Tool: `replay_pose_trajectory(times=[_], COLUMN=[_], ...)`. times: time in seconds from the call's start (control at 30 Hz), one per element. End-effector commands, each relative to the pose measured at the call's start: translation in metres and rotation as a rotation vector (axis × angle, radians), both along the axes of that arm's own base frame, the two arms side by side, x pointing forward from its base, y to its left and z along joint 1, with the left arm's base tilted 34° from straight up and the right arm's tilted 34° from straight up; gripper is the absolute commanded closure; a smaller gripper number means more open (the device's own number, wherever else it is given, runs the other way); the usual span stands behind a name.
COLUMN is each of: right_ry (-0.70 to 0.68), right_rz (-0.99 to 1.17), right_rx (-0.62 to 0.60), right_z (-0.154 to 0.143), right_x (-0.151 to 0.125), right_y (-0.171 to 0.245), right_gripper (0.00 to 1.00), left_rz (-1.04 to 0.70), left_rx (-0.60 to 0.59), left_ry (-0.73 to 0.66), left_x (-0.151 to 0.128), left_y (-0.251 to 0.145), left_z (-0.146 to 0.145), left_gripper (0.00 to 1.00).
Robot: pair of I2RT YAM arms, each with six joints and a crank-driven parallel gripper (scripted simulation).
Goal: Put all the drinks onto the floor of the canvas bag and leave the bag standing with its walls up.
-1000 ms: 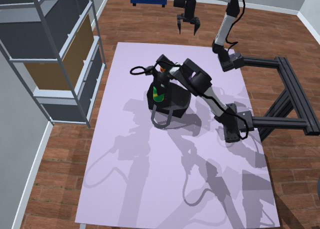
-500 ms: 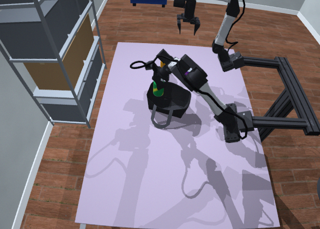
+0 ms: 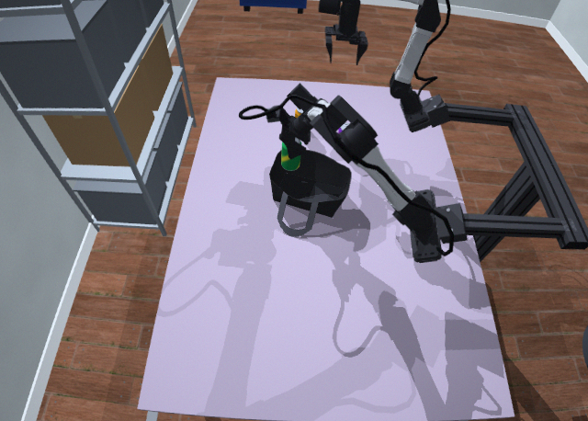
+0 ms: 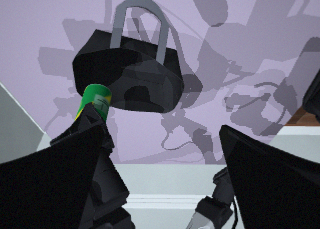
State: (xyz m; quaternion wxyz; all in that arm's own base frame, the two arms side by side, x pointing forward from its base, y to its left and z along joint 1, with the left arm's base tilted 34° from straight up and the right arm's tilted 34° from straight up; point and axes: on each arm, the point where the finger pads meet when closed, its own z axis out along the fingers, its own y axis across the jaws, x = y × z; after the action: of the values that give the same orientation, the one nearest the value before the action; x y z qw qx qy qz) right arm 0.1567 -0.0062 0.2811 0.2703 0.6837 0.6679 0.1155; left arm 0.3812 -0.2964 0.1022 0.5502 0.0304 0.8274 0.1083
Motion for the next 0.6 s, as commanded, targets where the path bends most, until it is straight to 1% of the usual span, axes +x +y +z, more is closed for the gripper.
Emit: replay_pose_trajectory(times=[0.0, 0.2, 0.23, 0.27, 0.37, 0.5, 0.57], right_ry=[-0.035, -0.035, -0.035, -0.035, -0.035, -0.035, -0.035], right_rz=[0.004, 0.004, 0.004, 0.004, 0.004, 0.004, 0.004], right_rx=[-0.011, -0.011, -0.011, -0.011, -0.011, -0.011, -0.011], right_z=[0.006, 0.006, 0.006, 0.006, 0.006, 0.006, 0.006], right_x=[0.0, 0.0, 0.0, 0.0, 0.0, 0.0, 0.0], right_y=[0.0, 0.0, 0.0, 0.0, 0.0, 0.0, 0.0], right_gripper=[0.0, 0.0, 0.0, 0.0, 0.0, 0.0, 0.0], left_rz=[-0.009, -0.009, -0.001, -0.003, 0.011, 0.0, 0.005], left_rx=[-0.101, -0.1, -0.089, -0.097, -0.096, -0.096, -0.071], left_ry=[-0.086, -0.086, -0.081, -0.086, -0.087, -0.086, -0.069], left_x=[0.002, 0.002, 0.004, 0.004, 0.009, 0.005, 0.003], left_y=[-0.017, -0.017, -0.012, -0.013, -0.007, -0.01, -0.002], left_z=[0.047, 0.048, 0.044, 0.048, 0.048, 0.046, 0.035], left_gripper=[0.26, 0.26, 0.26, 0.26, 0.26, 0.26, 0.26])
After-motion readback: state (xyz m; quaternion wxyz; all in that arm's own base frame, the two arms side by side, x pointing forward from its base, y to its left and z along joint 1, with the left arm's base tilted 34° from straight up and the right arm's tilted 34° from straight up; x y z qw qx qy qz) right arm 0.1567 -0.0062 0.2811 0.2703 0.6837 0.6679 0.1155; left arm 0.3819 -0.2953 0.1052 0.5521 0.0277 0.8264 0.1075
